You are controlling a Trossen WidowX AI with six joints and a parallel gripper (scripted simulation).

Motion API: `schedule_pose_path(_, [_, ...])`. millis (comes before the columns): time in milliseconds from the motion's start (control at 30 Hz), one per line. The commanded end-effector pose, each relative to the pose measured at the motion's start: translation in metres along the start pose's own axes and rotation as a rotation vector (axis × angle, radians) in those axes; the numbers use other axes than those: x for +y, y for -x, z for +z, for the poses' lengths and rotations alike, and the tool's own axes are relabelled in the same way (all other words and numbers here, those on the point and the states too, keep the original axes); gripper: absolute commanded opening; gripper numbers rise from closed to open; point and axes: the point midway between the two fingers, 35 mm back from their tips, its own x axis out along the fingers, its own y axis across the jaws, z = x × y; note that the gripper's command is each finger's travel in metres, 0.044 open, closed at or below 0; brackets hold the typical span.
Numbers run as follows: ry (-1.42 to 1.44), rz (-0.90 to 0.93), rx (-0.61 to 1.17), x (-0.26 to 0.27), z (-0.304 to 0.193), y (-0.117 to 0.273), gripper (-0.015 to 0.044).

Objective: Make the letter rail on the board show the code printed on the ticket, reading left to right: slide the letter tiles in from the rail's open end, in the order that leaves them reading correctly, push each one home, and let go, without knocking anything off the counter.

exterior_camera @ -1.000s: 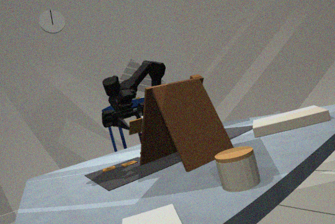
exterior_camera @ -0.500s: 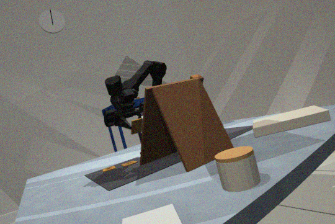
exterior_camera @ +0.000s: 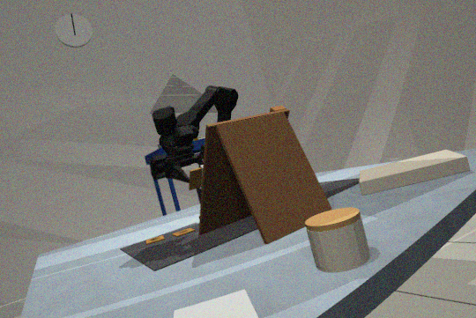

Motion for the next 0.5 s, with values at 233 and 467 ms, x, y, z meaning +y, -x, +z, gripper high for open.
schedule_pose_path(233, [-0.008, -0.003, 0.002, 0.0056, -0.0013, -0.0002, 0.0])
schedule_pose_path(467, [-0.008, -0.003, 0.002, 0.0091, -0.0013, -0.0003, 0.0])
